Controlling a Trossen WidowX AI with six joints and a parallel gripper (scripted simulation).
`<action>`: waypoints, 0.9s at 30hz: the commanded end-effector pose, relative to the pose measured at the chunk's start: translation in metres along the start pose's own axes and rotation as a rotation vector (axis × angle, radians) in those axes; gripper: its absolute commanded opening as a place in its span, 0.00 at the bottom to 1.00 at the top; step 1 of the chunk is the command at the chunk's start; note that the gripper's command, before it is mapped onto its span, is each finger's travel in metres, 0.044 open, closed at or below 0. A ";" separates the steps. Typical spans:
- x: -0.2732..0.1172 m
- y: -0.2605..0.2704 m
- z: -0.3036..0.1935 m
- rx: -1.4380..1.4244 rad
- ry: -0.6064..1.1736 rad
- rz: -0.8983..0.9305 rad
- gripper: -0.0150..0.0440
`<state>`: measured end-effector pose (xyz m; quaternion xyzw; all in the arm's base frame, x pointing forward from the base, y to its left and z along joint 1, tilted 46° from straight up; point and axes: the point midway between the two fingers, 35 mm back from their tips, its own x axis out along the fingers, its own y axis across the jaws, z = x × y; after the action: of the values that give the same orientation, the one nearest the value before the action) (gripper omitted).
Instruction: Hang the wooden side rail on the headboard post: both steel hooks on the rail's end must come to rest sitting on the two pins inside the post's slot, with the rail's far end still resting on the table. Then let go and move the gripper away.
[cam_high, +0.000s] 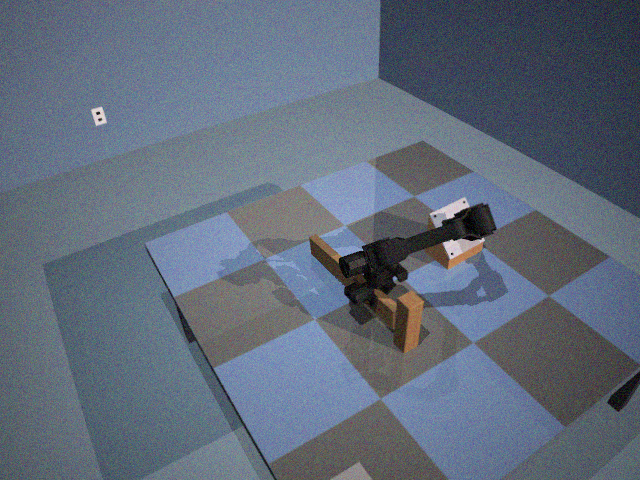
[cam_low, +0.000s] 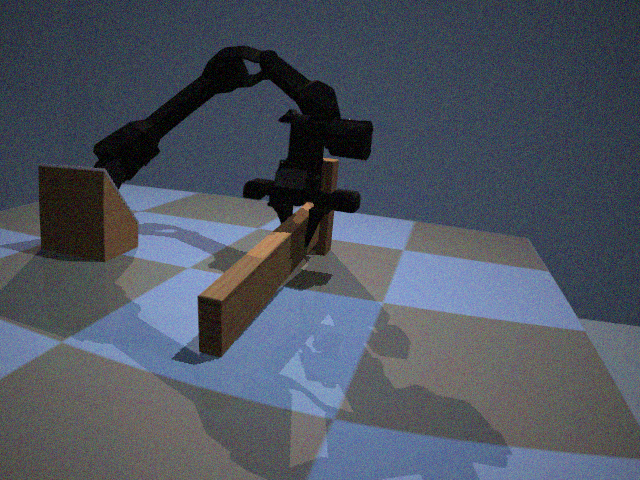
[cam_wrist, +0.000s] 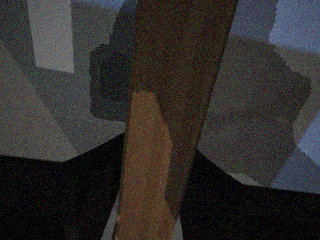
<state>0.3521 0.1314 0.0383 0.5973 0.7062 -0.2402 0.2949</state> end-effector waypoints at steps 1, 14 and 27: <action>-0.003 0.001 -0.001 0.002 0.001 0.009 0.25; -0.003 0.002 -0.002 0.002 0.001 0.009 0.25; -0.004 0.002 -0.004 0.002 0.001 0.009 0.25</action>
<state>0.3519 0.1329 0.0399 0.5972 0.7062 -0.2403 0.2947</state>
